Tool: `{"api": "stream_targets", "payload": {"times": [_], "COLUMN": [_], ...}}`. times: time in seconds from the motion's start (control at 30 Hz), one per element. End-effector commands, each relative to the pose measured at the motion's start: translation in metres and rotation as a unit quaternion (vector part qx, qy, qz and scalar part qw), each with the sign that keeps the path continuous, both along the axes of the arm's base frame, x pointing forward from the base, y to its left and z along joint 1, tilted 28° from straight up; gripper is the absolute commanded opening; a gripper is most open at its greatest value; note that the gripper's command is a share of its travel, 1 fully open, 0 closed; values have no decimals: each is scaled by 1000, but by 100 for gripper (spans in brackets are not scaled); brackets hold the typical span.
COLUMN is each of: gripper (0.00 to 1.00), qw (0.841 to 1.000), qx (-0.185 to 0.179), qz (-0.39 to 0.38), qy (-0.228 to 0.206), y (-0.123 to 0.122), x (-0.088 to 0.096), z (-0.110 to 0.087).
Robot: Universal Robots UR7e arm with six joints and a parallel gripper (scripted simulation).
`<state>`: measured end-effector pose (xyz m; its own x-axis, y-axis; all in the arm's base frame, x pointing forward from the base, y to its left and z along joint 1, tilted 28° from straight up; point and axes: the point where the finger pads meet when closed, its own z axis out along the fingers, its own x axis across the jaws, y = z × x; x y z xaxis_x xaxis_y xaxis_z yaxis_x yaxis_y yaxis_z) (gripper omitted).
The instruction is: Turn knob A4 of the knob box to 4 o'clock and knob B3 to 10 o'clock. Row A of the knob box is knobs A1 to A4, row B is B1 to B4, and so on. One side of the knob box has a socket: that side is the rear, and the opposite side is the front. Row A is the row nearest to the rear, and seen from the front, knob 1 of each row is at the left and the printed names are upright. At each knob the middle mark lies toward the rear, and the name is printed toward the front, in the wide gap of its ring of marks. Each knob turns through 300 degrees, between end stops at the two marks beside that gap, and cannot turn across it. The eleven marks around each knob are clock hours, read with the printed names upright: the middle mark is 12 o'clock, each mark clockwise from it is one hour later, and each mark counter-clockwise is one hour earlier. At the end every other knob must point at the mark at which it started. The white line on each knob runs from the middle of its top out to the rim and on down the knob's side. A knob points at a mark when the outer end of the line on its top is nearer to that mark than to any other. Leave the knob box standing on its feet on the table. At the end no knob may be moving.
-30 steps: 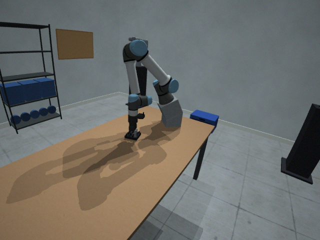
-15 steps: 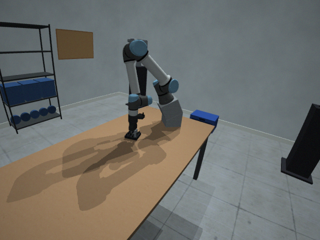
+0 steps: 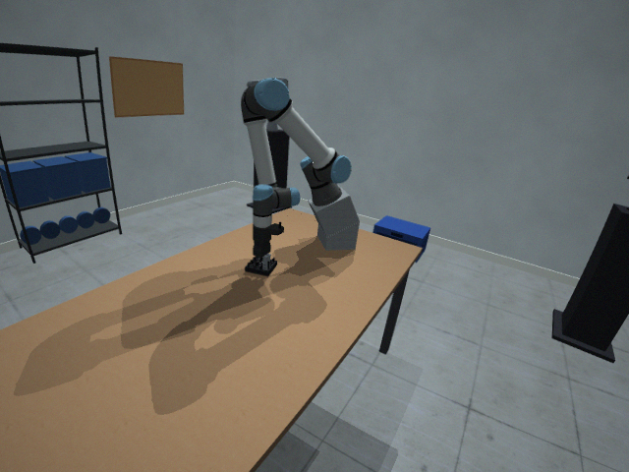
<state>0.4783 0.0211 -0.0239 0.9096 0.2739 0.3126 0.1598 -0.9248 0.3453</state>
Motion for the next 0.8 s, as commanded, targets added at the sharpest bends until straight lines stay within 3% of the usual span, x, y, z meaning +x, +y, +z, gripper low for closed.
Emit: {"api": "stream_targets", "payload": {"times": [0.0,0.6,0.77], "gripper": [30,30,30], "qw": [1000,983,972], "qx": [11,70,90], "qz": [-28,-162,-210], "qy": [-9,-49,-63], "y": [0,0,0], "x": [0,0,0], "z": [0,0,0]}}
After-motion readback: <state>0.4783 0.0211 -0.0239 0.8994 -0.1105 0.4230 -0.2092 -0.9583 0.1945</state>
